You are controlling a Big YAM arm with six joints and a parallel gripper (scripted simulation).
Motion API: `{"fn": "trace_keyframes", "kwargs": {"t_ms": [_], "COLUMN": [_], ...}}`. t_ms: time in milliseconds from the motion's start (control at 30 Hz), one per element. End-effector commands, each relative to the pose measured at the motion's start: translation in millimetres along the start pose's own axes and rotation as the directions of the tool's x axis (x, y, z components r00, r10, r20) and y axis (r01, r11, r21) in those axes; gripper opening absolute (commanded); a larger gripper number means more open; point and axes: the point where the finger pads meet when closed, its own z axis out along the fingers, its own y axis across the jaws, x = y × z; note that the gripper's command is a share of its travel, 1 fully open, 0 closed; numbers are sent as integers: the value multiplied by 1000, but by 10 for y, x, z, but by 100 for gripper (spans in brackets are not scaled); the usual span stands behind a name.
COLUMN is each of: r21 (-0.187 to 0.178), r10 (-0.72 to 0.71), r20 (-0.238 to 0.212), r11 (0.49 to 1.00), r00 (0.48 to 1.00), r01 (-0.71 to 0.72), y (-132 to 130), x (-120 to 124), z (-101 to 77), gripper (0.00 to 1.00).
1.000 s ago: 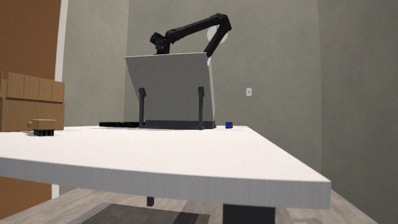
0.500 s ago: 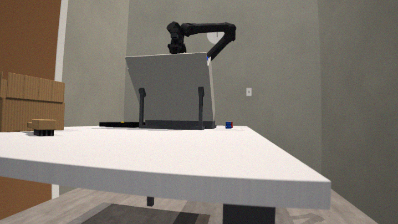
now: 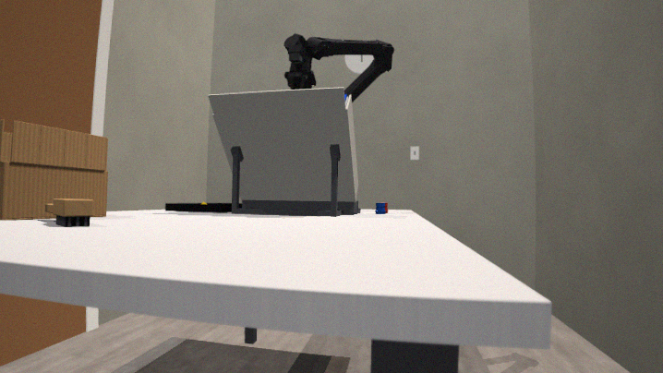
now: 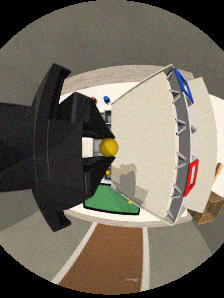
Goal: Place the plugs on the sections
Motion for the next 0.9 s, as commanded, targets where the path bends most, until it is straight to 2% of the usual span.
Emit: {"fn": "trace_keyframes", "kwargs": {"t_ms": [0, 667, 867], "r21": [-2, -6, -5], "r10": [-36, 6, 7], "r20": [16, 41, 38], "r11": [999, 1000, 1000], "r00": [999, 999, 999], "r01": [36, -6, -7], "y": [76, 90, 80], "x": [-210, -218, -716], "z": [-62, -63, 154], "gripper": [0, 0, 0]}}
